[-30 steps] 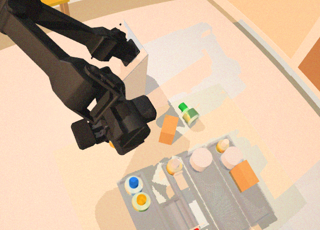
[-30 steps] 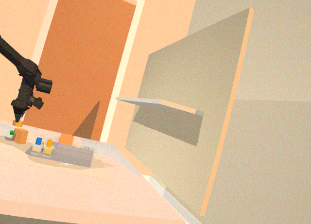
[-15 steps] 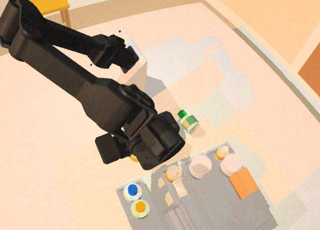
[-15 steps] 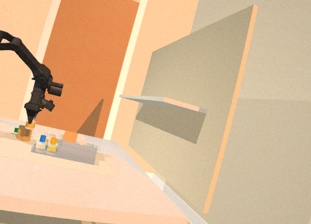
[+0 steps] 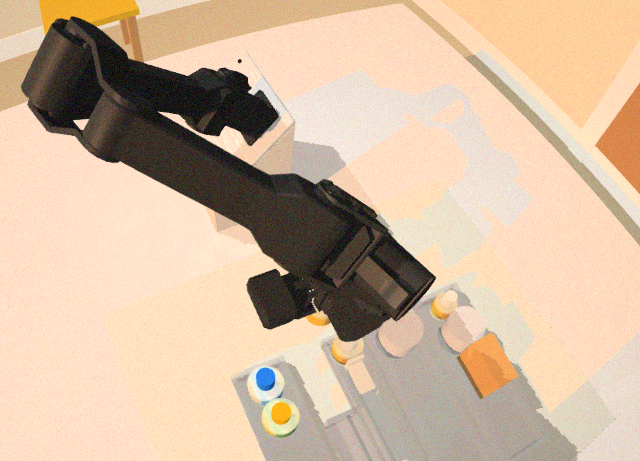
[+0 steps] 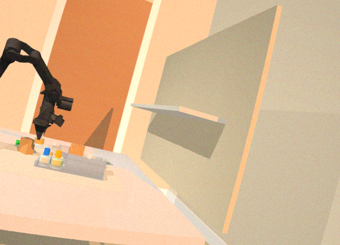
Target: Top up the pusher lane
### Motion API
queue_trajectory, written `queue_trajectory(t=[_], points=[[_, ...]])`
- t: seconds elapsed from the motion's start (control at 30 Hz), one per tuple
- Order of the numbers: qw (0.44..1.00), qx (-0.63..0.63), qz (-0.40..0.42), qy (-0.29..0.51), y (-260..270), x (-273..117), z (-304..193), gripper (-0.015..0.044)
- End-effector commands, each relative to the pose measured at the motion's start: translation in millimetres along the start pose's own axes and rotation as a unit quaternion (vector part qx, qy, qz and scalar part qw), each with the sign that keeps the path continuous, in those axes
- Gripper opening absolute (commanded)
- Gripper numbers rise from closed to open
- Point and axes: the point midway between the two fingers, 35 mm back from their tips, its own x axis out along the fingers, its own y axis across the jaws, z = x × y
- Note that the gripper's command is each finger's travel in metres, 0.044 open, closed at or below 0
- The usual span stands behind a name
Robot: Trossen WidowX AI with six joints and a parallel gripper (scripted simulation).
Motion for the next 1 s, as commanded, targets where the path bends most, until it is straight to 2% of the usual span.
queue_trajectory(t=[0.0,0.47,0.97], points=[[1.000,0.005,0.002,0.001,20.5,8.0,3.1,0.0000],[1.000,0.006,0.002,0.001,22.9,32.4,3.4,0.0000],[1.000,0.006,0.002,0.001,23.0,33.2,7.4,0.0000]])
